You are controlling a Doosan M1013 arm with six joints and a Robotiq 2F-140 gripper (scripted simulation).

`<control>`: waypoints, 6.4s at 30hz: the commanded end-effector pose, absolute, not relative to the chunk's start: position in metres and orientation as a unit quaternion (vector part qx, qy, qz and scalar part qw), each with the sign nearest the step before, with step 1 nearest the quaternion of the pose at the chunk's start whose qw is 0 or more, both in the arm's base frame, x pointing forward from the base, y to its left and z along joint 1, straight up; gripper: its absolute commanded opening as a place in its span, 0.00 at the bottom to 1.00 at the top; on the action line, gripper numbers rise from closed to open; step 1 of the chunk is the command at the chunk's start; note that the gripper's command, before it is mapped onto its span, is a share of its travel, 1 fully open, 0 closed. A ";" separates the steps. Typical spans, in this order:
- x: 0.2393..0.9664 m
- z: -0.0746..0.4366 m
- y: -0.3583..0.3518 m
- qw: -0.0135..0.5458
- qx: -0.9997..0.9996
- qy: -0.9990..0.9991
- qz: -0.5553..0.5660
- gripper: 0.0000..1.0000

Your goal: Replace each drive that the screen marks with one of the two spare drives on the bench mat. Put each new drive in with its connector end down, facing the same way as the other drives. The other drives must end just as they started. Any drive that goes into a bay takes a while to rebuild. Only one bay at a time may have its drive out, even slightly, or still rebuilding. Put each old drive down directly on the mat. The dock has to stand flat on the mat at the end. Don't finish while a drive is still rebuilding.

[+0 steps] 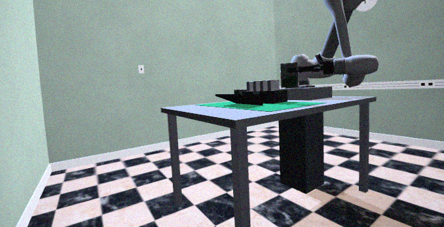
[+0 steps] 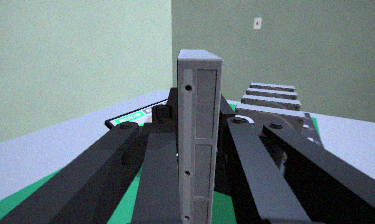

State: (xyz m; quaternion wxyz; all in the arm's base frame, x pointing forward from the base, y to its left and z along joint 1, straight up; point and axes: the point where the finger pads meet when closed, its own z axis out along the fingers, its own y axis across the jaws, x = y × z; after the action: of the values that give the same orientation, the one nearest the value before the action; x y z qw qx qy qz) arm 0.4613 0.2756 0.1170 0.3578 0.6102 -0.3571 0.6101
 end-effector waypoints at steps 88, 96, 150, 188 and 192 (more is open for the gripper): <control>0.461 0.015 0.276 0.358 0.610 -0.357 0.610 0.10; 0.461 0.014 0.276 0.358 0.610 -0.357 0.610 0.10; 0.461 0.013 0.276 0.358 0.610 -0.357 0.610 0.40; 0.461 0.013 0.276 0.358 0.610 -0.357 0.610 0.40; 0.461 0.013 0.276 0.358 0.610 -0.357 0.610 0.40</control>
State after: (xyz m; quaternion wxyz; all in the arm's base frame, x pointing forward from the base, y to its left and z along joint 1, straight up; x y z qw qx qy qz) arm 0.4613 0.2755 0.0130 0.3579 0.6101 -0.3570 0.6101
